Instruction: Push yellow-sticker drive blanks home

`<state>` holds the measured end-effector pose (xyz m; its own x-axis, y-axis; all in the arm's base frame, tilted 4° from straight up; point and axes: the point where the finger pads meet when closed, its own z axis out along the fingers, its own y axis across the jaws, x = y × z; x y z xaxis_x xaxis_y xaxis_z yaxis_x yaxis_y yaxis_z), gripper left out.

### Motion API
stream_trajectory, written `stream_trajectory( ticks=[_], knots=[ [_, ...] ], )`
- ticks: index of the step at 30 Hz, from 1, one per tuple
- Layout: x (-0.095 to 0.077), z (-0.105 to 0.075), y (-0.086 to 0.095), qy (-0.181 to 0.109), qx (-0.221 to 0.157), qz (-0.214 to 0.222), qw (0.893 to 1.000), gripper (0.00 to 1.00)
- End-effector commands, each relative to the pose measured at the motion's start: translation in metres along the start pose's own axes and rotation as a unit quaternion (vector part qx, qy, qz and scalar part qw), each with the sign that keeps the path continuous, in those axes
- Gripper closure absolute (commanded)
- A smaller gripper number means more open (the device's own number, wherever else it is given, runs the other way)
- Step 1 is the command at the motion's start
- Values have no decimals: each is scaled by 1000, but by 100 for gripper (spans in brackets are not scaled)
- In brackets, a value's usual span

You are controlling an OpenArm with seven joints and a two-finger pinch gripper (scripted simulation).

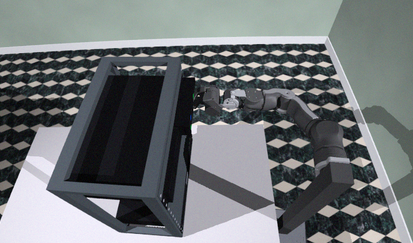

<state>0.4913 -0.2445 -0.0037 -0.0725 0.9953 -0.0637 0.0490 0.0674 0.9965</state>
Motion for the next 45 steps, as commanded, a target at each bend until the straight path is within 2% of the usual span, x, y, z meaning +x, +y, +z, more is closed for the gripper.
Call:
stream_trajectory(
  ticks=[1,17,22,31,33,39,45],
  knots=[
    [4,1,16,4,-26,2,1000,100],
    [5,-5,17,5,-27,1,1000,100],
    [5,-23,16,5,-27,1,1000,100],
    [5,-72,15,5,-28,1,1000,100],
    [5,-72,15,5,-28,1,1000,100],
    [5,-96,14,6,-28,1,1000,100],
    [5,-106,13,5,-28,1,1000,100]
  ],
)
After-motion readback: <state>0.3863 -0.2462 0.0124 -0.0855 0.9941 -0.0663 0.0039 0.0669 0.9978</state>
